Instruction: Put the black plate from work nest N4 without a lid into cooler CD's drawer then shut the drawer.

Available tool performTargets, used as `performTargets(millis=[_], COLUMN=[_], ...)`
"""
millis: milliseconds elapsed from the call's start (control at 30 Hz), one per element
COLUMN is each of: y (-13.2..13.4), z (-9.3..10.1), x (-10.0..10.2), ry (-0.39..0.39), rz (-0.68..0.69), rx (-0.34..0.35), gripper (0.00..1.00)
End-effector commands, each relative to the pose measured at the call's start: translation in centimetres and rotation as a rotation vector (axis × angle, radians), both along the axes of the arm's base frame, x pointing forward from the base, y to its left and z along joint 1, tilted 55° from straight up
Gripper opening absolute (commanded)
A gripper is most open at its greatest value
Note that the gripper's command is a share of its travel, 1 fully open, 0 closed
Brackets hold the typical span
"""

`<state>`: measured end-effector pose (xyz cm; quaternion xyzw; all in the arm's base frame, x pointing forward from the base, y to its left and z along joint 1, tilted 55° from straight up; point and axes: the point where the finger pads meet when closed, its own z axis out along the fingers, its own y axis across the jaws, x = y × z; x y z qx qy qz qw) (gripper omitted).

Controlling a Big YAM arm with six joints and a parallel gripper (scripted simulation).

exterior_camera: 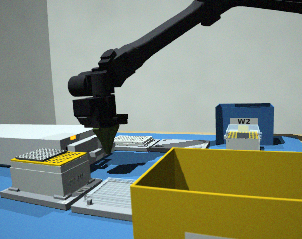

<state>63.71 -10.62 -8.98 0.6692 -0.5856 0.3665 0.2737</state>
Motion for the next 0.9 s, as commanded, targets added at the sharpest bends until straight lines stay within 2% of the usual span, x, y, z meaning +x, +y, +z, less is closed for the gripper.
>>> performTargets(millis=[0, 33, 433, 500, 867], y=[3.0, 3.1, 3.4, 3.5, 3.5], z=[0.5, 0.8, 0.7, 1.3, 1.6], x=[1.8, 2.2, 3.5, 4.1, 4.2], ry=[-0.029, -0.046, -0.030, -0.058, -0.063], rz=[0.039, 0.041, 0.040, 0.043, 0.043], rx=[0.007, 0.008, 0.006, 0.009, 0.010], gripper=[0.00, 0.00, 0.00, 0.00, 0.00])
